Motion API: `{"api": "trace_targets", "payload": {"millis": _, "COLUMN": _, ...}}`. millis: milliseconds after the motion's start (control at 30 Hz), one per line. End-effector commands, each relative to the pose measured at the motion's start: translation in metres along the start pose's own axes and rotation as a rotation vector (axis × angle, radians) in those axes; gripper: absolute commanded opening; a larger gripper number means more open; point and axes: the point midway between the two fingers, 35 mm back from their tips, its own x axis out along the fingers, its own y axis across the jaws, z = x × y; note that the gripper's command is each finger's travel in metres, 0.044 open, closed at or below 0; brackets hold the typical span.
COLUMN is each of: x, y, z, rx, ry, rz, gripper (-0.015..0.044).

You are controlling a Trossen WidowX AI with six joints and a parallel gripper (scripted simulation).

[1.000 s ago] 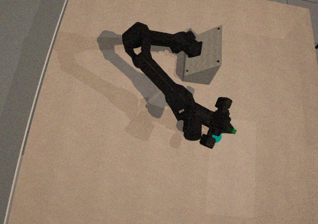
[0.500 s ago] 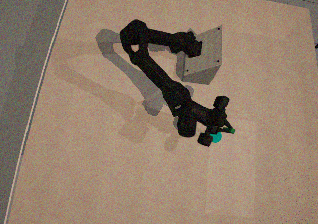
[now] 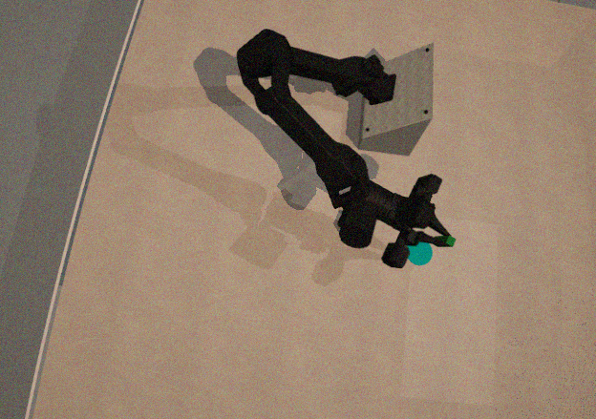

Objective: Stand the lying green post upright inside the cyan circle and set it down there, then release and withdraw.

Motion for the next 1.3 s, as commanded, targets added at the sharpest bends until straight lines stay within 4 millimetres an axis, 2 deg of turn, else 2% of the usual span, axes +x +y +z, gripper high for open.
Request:
{"api": "trace_targets", "payload": {"millis": 0, "x": -0.003, "y": 0.002, "z": 0.001, "rx": -0.020, "ry": -0.030, "rz": -0.008, "gripper": 0.0023}}
{"api": "trace_targets", "payload": {"millis": 700, "x": -0.020, "y": 0.004, "z": 0.005, "rx": -0.105, "ry": -0.158, "rz": -0.072, "gripper": 0.0023}}
{"api": "trace_targets", "payload": {"millis": 1267, "x": -0.020, "y": 0.004, "z": 0.005, "rx": -0.106, "ry": -0.159, "rz": -0.072, "gripper": 0.0023}}
